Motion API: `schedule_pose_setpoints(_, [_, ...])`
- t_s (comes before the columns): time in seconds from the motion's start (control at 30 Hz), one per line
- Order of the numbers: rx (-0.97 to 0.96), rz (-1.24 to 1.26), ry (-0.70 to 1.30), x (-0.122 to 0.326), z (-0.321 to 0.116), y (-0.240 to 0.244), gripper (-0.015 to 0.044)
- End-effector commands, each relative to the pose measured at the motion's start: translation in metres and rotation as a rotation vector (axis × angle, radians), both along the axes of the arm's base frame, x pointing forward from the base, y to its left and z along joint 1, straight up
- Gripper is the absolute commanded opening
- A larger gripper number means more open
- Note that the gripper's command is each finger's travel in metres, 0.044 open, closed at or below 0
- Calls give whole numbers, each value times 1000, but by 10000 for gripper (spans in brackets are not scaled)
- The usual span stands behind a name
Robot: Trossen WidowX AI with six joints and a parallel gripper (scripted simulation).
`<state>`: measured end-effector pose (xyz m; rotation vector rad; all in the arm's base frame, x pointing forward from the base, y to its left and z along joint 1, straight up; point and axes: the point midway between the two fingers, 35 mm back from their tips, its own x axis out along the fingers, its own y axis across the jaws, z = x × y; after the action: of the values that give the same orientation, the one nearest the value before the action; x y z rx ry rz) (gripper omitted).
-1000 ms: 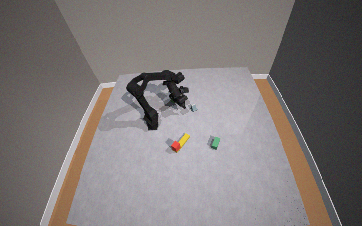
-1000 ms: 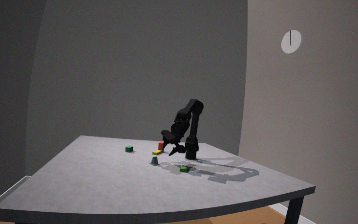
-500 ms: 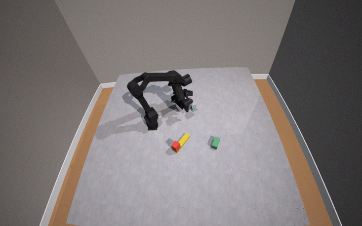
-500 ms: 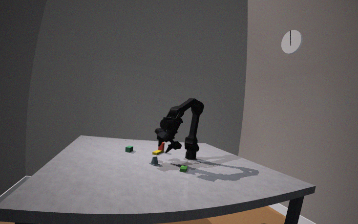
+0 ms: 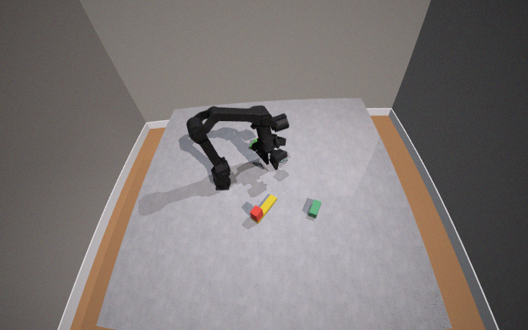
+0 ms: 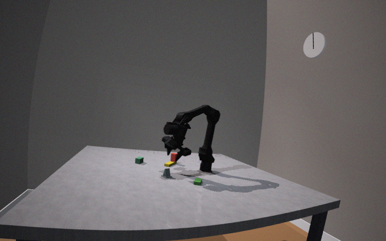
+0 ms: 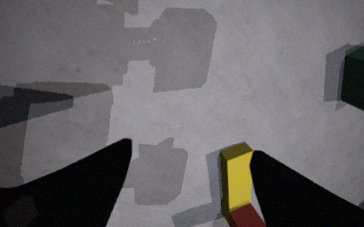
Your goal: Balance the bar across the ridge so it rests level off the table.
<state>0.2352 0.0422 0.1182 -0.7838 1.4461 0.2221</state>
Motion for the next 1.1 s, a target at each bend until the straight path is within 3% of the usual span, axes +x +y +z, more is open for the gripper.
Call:
schedule_pose_setpoints(0.0, [15,15,32,3,4,-11,315])
schedule_pose_setpoints(1.07, [149,143,192,0,28,-101,315])
